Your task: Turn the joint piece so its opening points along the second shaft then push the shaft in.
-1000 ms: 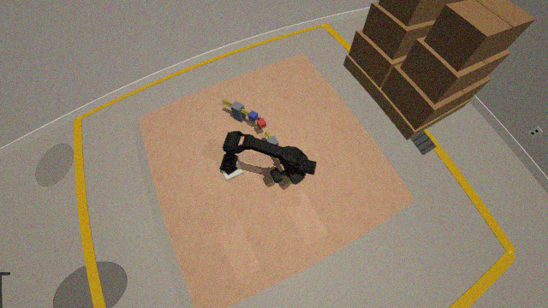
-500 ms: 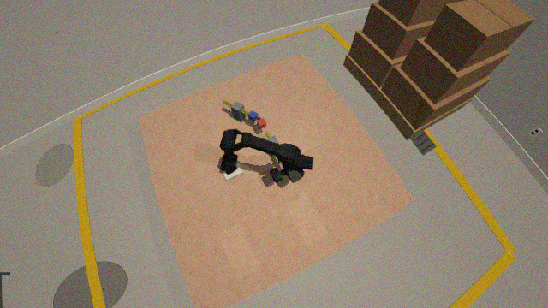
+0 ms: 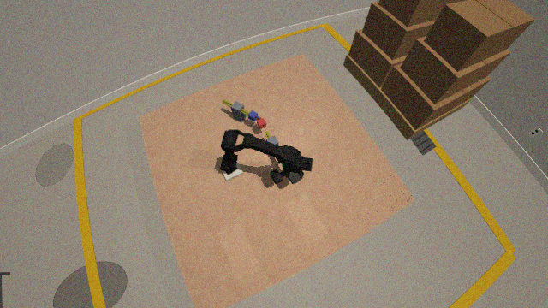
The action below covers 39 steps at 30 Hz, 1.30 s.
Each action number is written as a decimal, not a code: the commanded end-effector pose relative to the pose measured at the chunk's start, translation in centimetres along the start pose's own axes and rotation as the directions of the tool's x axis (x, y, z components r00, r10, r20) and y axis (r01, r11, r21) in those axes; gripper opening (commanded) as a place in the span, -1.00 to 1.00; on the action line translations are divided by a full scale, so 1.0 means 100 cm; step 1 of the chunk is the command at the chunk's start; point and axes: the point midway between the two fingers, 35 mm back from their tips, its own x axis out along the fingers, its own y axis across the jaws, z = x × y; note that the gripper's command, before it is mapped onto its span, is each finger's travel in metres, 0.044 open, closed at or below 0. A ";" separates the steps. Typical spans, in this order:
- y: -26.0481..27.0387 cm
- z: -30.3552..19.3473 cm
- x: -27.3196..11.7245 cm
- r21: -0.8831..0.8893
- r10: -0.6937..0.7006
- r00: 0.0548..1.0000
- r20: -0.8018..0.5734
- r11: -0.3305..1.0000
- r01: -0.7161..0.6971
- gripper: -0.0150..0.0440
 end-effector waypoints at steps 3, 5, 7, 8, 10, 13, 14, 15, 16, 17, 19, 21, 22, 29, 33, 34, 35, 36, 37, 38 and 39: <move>-0.001 0.000 0.004 0.005 -0.005 1.000 0.001 1.000 0.005 0.73; -0.001 0.000 0.004 0.005 -0.005 1.000 0.001 1.000 0.005 0.56; -0.001 0.000 0.004 0.005 -0.005 1.000 0.001 1.000 0.005 0.38; -0.001 0.000 0.004 0.005 -0.005 1.000 0.001 1.000 0.005 0.29; -0.001 0.000 0.004 0.005 -0.005 1.000 0.001 1.000 0.005 0.11; -0.001 0.000 0.004 0.005 -0.005 1.000 0.001 1.000 0.005 -0.15; -0.001 0.000 0.004 0.005 -0.005 1.000 0.001 1.000 0.005 -0.15; -0.001 0.000 0.004 0.005 -0.005 1.000 0.001 1.000 0.005 -0.15; -0.001 0.000 0.004 0.005 -0.005 1.000 0.001 1.000 0.005 -0.15; -0.001 0.000 0.004 0.005 -0.005 1.000 0.001 1.000 0.005 -0.15; -0.001 0.000 0.004 0.005 -0.005 1.000 0.001 1.000 0.005 -0.15; -0.001 0.000 0.004 0.005 -0.005 1.000 0.001 1.000 0.005 -0.15; -0.001 0.000 0.004 0.005 -0.005 1.000 0.001 1.000 0.005 -0.15; -0.001 0.000 0.004 0.005 -0.005 1.000 0.001 1.000 0.005 -0.26; -0.001 0.000 0.004 0.002 -0.004 1.000 -0.001 1.000 0.004 -0.26; -0.001 0.000 0.004 0.001 -0.004 1.000 -0.001 1.000 0.004 -0.26; -0.001 0.000 0.004 0.001 -0.004 1.000 -0.001 1.000 0.004 -0.26; -0.001 0.000 0.004 0.001 -0.004 1.000 -0.001 1.000 0.004 -0.26; -0.001 0.000 0.004 0.001 -0.004 1.000 -0.001 1.000 0.004 -0.26; -0.001 0.000 0.004 0.001 -0.004 1.000 -0.001 1.000 0.004 -0.26; -0.001 0.000 0.004 0.001 -0.004 1.000 -0.001 1.000 0.004 -0.26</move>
